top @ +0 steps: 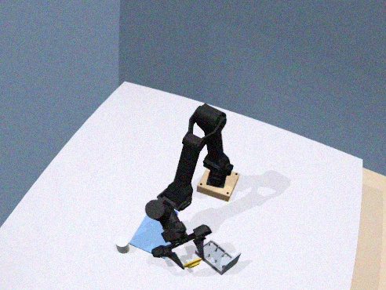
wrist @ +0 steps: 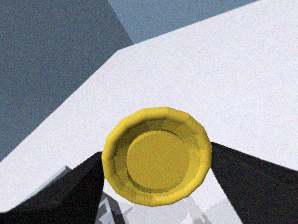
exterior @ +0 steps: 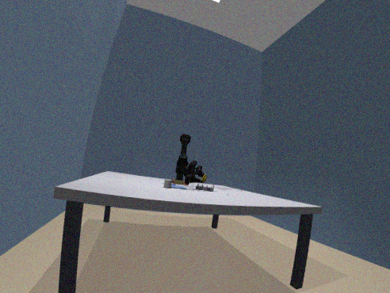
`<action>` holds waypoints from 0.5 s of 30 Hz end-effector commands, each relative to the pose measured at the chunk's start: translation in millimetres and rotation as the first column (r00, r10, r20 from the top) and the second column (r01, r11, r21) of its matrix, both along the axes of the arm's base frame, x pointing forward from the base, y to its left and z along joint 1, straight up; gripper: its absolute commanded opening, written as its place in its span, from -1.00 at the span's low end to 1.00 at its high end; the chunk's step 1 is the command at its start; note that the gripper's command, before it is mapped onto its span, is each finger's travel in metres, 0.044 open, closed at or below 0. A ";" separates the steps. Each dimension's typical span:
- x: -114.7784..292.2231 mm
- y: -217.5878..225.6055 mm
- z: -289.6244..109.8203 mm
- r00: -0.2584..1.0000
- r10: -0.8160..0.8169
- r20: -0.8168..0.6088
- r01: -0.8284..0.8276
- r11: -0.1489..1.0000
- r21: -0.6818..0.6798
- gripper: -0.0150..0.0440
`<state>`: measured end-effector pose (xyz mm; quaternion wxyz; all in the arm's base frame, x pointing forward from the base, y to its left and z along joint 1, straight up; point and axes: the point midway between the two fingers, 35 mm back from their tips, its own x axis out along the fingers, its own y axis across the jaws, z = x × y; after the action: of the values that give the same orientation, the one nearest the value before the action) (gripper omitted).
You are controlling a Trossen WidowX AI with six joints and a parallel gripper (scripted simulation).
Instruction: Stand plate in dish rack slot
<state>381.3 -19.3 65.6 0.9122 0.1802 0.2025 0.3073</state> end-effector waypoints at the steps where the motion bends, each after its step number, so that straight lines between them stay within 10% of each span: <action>1: -12.3 3.5 -3.6 0.996 0.048 0.076 -0.047 0.999 -0.014 -0.49; 15: -56.6 16.3 0.1 0.921 0.204 0.333 -0.172 0.977 -0.122 -0.49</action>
<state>338.1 -7.6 67.7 0.9116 0.0826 0.0910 0.3923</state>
